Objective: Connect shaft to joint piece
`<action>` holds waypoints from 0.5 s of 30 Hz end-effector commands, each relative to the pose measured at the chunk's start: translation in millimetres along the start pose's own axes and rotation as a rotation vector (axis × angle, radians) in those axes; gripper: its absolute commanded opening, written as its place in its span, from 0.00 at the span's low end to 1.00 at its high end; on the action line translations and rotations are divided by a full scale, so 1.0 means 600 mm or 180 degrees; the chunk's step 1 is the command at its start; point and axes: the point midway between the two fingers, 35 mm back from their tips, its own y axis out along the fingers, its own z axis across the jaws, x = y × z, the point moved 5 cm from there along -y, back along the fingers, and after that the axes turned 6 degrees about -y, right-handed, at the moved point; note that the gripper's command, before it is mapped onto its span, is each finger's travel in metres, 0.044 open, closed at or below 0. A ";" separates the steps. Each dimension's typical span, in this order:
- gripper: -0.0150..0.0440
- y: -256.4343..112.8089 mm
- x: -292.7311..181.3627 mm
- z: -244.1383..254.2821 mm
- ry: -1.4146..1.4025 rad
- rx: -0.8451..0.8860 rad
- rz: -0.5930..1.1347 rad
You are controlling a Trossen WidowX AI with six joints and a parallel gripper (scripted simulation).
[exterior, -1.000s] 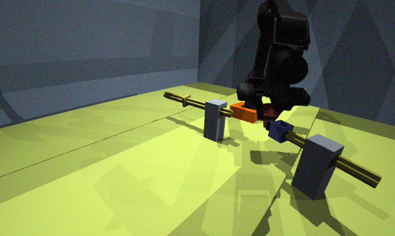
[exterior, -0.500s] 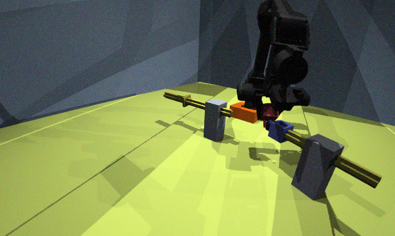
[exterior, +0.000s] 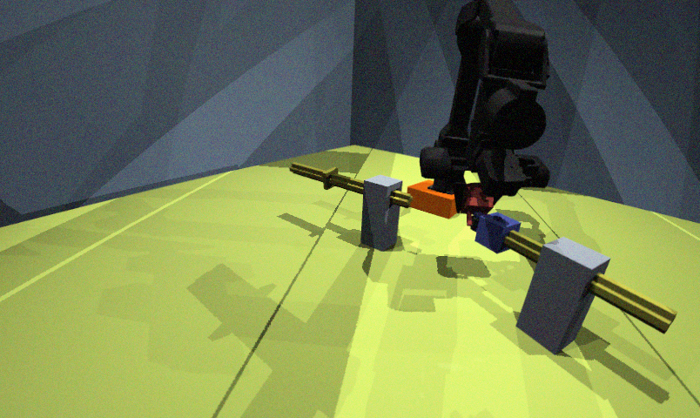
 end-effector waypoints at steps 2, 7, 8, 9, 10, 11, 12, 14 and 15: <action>0.56 0.002 0.000 0.000 0.0016 -0.0002 0.0003; 0.56 0.002 0.000 0.000 0.0016 -0.0002 0.0003; 0.56 0.002 0.000 0.000 0.0016 -0.0002 0.0003; 0.56 0.002 0.000 0.000 0.0016 -0.0002 0.0003; 0.56 0.002 0.000 0.000 0.0016 -0.0002 0.0003; 0.56 0.002 0.000 0.000 0.0016 -0.0002 0.0003; 0.56 0.002 0.000 0.000 0.0016 -0.0002 0.0003; 0.56 0.002 0.000 0.000 0.0016 -0.0002 0.0003; 0.52 0.000 0.000 0.000 0.0000 0.0000 0.0000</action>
